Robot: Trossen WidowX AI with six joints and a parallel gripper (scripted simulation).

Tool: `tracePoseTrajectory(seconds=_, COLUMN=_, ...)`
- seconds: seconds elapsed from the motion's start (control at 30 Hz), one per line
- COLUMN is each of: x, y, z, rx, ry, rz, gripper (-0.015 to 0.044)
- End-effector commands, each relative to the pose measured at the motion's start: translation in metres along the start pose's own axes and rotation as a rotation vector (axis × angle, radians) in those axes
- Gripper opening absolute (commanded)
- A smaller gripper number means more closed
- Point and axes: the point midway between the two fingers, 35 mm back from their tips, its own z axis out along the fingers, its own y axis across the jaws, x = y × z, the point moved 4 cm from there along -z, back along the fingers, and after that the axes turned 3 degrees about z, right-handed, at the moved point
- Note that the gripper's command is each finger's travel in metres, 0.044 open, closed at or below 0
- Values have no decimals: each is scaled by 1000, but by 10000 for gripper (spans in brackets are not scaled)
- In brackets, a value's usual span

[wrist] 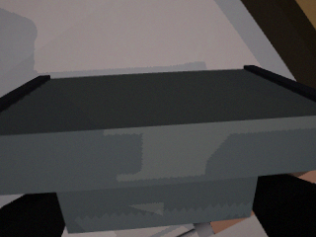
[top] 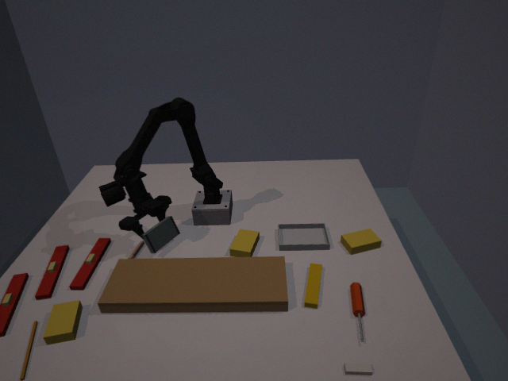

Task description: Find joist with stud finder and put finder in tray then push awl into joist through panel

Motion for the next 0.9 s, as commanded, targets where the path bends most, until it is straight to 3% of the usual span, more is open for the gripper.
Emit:
tracePoseTrajectory(seconds=0.0, x=-3, y=-2, z=-12, rx=9, ry=1, rz=-3, gripper=0)
tracePoseTrajectory(seconds=0.4, x=-11, y=1, z=-36, rx=9, ry=1, rz=-3, gripper=0)
tracePoseTrajectory(seconds=0.87, x=-15, y=1, z=-34, rx=5, ry=73, rz=-4, gripper=0)
